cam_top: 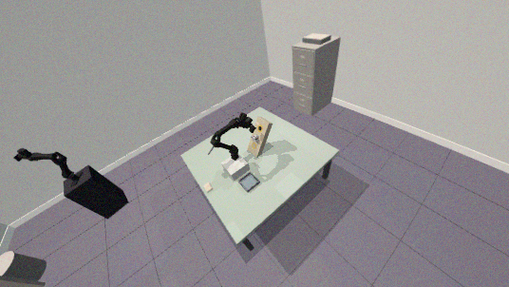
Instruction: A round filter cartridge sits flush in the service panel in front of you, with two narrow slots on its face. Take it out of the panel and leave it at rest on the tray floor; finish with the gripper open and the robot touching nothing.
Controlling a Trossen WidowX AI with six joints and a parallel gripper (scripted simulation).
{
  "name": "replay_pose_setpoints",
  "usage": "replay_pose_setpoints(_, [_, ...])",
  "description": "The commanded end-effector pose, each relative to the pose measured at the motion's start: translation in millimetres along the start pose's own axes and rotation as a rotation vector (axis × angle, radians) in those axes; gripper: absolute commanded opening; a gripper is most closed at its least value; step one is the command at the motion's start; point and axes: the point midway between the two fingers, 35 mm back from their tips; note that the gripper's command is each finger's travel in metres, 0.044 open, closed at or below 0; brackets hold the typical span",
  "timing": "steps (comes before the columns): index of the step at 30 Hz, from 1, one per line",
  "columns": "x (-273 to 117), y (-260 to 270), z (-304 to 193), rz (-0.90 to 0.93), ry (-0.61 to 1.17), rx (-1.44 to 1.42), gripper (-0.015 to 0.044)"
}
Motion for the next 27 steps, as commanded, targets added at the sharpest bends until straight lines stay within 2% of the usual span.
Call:
replay_pose_setpoints(1, [28.4, -8.9, -61.8, -0.02, 0.235, -0.099, 0.0305])
replay_pose_setpoints(4, [34.5, -12.4, -84.3, -0.021, 0.318, -0.137, 0.0305])
replay_pose_setpoints(27, [65.1, -13.4, -92.8, -0.021, 0.316, -0.137, 0.0305])
Point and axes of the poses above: the point midway between the two fingers, 35 mm back from their tips, its own x axis out along the fingers, its own y axis across the jaws, z = x × y
